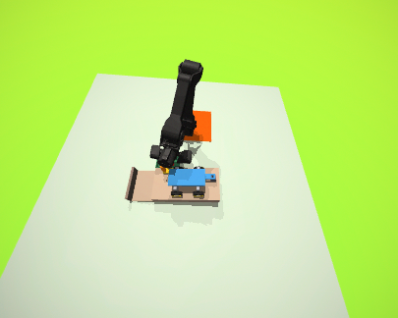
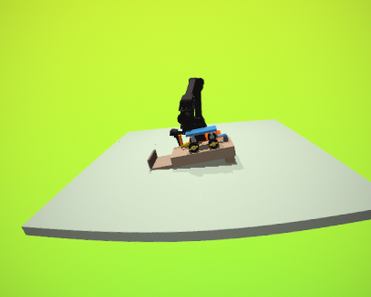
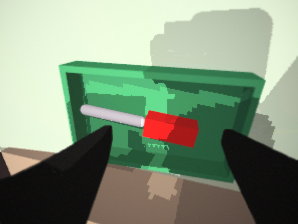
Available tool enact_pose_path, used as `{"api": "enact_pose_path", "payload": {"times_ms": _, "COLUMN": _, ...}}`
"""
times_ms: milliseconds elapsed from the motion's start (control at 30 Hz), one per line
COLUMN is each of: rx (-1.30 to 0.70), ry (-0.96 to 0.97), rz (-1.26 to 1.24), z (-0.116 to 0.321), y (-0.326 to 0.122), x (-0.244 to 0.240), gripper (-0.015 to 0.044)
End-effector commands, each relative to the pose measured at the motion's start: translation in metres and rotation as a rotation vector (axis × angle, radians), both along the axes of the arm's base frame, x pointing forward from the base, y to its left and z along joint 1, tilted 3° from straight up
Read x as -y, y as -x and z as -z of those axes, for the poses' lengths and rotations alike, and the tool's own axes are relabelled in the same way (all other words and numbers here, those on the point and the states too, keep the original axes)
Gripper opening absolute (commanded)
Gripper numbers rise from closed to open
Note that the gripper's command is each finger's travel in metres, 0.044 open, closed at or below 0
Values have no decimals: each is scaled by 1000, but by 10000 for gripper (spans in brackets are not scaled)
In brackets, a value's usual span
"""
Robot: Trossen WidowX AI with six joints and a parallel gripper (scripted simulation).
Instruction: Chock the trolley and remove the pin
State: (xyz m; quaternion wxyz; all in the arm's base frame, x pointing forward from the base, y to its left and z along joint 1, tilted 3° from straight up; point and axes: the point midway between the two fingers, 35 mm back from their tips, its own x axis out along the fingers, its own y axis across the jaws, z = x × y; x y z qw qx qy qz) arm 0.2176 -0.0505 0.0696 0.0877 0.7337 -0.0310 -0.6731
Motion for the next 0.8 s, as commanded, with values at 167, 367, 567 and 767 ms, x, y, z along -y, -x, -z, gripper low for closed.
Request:
{"api": "enact_pose_path", "payload": {"times_ms": 167, "rx": 2, "ry": 5, "rz": 3, "z": -25, "y": 4, "x": 0, "gripper": 340}}
{"api": "enact_pose_path", "payload": {"times_ms": 367, "rx": 2, "ry": 5, "rz": 3, "z": -41, "y": 5, "x": -1, "gripper": 440}}
{"api": "enact_pose_path", "payload": {"times_ms": 567, "rx": 2, "ry": 5, "rz": 3, "z": -56, "y": 6, "x": -1, "gripper": 440}}
{"api": "enact_pose_path", "payload": {"times_ms": 767, "rx": 2, "ry": 5, "rz": 3, "z": -72, "y": 7, "x": 0, "gripper": 440}}
